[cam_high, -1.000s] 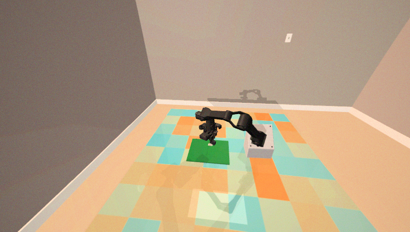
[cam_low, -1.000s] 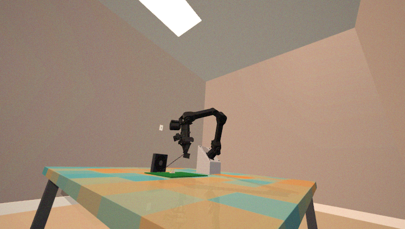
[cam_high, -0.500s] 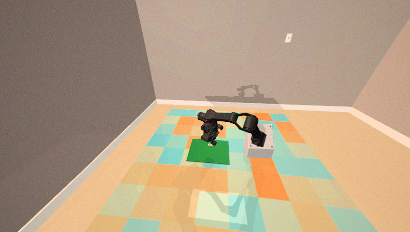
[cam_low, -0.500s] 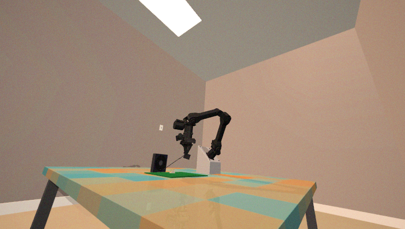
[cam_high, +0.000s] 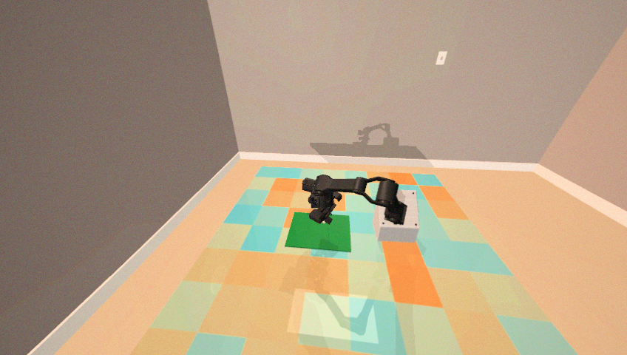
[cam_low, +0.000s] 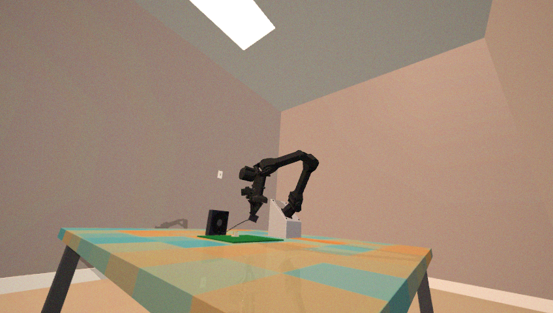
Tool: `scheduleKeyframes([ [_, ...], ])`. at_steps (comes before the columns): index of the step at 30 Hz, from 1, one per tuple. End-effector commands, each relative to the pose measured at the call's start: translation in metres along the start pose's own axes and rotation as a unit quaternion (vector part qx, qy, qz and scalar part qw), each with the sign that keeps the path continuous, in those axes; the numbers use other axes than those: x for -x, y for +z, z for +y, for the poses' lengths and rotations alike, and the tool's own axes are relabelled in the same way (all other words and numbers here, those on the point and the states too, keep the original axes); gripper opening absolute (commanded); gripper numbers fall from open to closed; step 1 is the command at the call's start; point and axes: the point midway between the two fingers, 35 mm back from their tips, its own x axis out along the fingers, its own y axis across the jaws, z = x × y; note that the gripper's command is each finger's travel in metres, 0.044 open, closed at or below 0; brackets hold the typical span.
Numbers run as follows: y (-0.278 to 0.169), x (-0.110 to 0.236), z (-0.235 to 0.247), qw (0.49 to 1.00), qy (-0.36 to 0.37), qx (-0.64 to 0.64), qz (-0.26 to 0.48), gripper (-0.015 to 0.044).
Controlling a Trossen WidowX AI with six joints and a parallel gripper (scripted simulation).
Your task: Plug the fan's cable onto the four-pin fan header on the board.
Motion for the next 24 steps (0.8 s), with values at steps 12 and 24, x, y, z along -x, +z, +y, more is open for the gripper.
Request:
scheduleKeyframes([
  [12,-0.001,-0.016,-0.006,0.996,-0.060,0.010,-0.058,0.0000],
  [24,0.001,-0.027,-0.009,0.989,-0.097,0.016,-0.111,0.0000],
])
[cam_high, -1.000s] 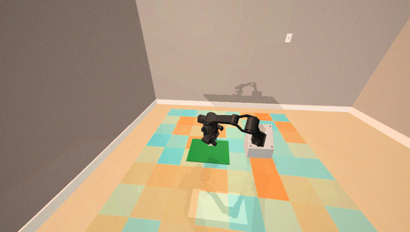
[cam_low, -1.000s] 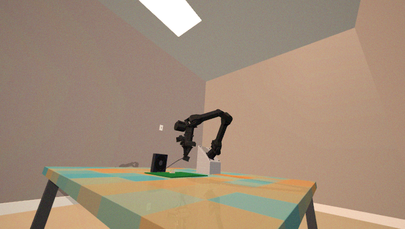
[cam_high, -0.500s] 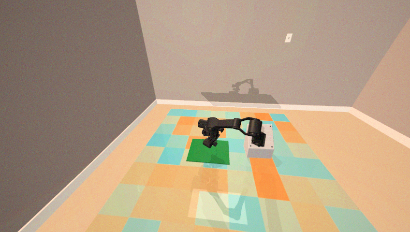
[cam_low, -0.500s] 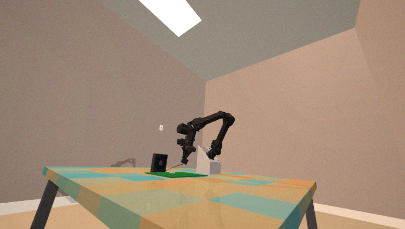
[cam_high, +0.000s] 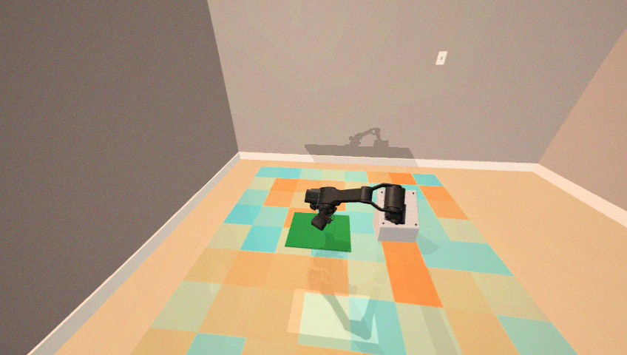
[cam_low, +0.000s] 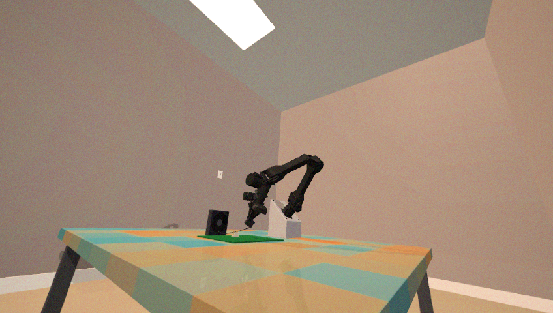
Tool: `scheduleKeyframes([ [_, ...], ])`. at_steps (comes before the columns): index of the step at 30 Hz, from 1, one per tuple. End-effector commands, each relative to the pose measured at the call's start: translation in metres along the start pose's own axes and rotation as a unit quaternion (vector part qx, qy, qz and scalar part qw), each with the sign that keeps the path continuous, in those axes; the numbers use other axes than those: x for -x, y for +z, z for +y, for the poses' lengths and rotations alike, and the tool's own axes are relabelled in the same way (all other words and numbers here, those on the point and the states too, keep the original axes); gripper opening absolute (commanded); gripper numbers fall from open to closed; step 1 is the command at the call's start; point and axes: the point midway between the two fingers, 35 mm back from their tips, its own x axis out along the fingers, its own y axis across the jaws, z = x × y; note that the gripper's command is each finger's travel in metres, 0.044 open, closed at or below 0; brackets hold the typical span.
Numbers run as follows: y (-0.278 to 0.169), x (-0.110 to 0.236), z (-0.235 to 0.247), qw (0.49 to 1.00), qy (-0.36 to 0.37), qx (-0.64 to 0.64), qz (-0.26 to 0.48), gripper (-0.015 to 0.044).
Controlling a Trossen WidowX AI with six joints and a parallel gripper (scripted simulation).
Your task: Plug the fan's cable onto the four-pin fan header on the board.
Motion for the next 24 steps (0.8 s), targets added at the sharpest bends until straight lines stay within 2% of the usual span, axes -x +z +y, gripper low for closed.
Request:
scheduleKeyframes([
  [1,-0.001,-0.001,0.000,1.000,-0.011,0.000,-0.022,0.0000],
  [24,0.000,-0.012,0.002,0.989,-0.053,-0.003,-0.139,0.0000],
])
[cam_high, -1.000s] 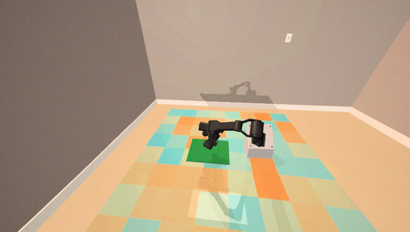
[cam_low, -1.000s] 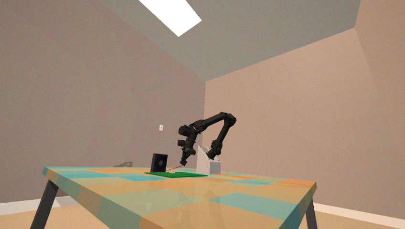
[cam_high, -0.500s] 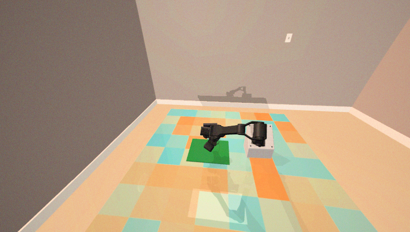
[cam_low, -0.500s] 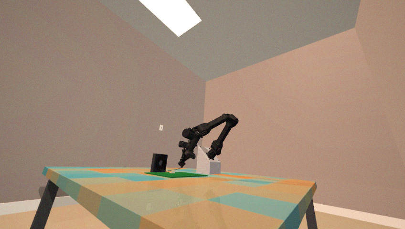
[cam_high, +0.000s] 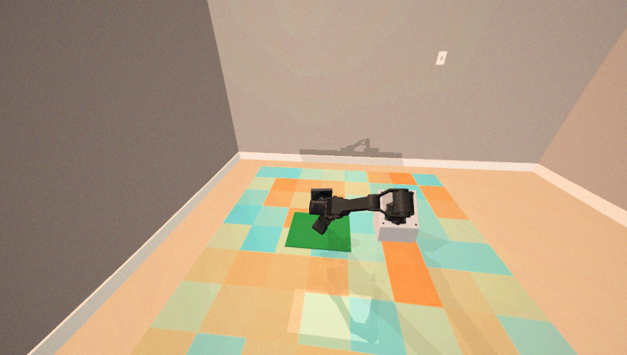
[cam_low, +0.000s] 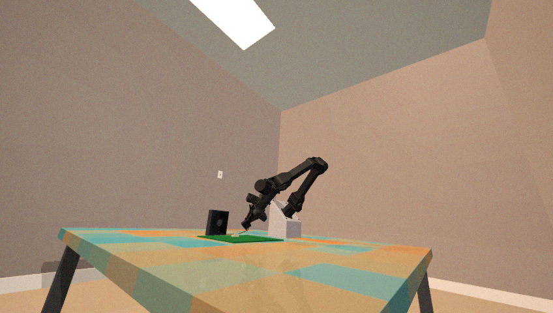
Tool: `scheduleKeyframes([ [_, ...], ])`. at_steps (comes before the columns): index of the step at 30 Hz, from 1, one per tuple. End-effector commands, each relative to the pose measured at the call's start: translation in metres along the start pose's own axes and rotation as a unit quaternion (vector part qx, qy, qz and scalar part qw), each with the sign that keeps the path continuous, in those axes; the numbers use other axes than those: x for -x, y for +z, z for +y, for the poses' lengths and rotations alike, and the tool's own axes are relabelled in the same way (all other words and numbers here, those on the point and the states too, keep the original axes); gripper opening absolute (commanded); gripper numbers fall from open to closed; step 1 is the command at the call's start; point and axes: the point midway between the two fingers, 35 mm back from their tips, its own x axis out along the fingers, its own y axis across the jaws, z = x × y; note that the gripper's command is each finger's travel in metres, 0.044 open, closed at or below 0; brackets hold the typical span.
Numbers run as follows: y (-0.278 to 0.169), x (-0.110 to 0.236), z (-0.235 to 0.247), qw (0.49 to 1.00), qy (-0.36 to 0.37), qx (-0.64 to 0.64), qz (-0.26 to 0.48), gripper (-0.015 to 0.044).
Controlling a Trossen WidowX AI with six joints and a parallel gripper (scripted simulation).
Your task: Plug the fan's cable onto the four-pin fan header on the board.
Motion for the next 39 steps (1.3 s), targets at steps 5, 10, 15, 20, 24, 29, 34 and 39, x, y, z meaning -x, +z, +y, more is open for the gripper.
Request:
scheduleKeyframes([
  [5,0.000,0.001,0.001,0.999,-0.008,-0.007,-0.047,0.0000],
  [10,-0.001,0.001,0.002,0.997,-0.010,-0.012,-0.075,0.0000],
  [15,-0.001,0.002,0.004,0.995,-0.011,-0.017,-0.102,0.0000],
  [20,-0.001,0.003,0.005,0.991,-0.009,-0.024,-0.130,0.0000],
  [24,-0.002,0.005,0.006,0.988,-0.007,-0.030,-0.152,0.0000],
  [29,-0.002,0.007,0.007,0.983,-0.003,-0.038,-0.180,0.0000],
  [34,-0.003,0.010,0.009,0.977,0.004,-0.047,-0.207,0.0000],
  [39,-0.004,0.013,0.010,0.971,0.012,-0.058,-0.233,0.0000],
])
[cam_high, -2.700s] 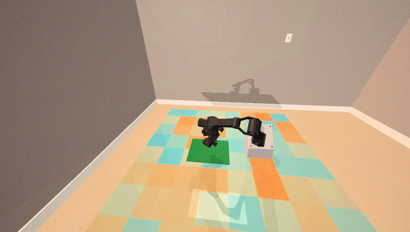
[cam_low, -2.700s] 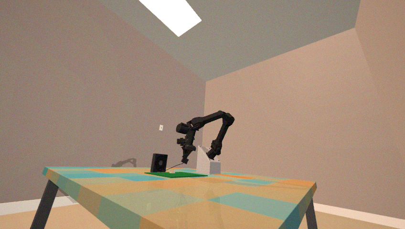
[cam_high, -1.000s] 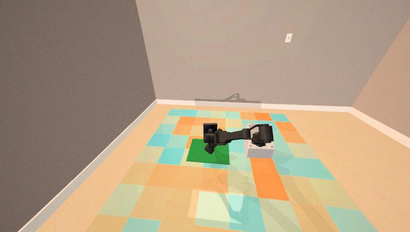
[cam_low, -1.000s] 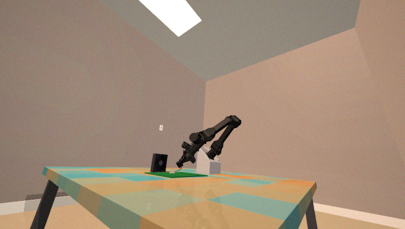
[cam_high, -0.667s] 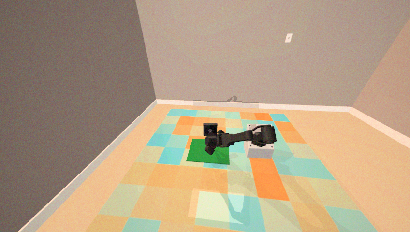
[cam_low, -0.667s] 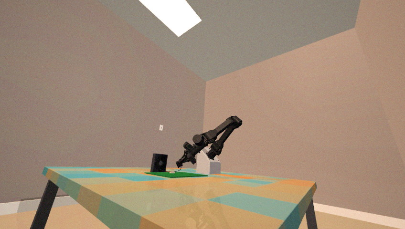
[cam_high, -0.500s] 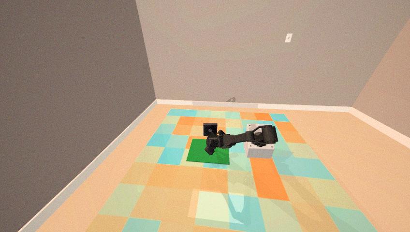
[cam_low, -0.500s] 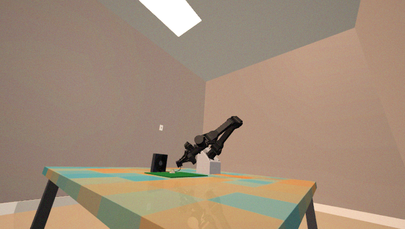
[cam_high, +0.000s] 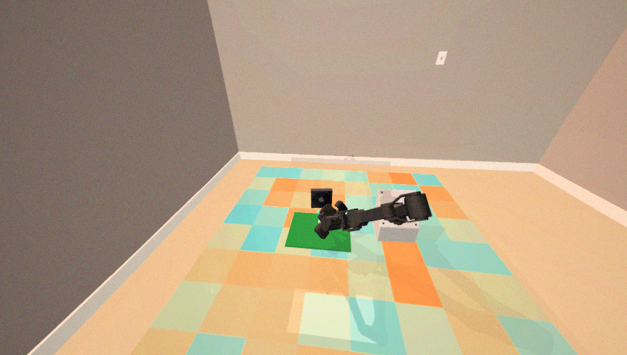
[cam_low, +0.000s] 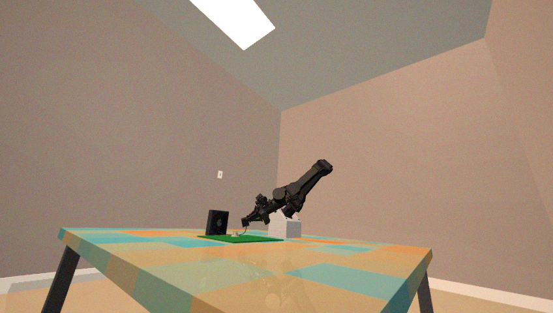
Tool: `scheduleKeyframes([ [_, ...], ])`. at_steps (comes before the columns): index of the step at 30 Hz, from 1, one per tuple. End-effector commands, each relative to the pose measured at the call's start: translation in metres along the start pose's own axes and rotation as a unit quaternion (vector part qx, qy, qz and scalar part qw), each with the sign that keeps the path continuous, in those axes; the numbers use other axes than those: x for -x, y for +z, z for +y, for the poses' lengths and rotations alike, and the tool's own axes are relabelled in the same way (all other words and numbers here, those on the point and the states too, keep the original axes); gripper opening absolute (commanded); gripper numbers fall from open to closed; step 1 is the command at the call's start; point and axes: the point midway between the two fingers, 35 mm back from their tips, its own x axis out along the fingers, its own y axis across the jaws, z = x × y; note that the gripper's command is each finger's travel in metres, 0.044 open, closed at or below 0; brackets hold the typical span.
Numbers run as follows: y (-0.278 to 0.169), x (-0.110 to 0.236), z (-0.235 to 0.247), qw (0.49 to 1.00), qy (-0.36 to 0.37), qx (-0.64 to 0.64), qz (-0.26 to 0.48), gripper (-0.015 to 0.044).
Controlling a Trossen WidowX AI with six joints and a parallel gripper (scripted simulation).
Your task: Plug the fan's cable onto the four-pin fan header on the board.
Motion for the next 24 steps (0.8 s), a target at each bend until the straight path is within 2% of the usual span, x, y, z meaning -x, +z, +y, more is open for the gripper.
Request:
scheduleKeyframes([
  [1,0.001,0.005,0.000,1.000,0.007,-0.012,-0.025,0.0000],
  [24,0.003,0.029,0.002,0.986,0.056,-0.082,-0.137,0.0000],
])
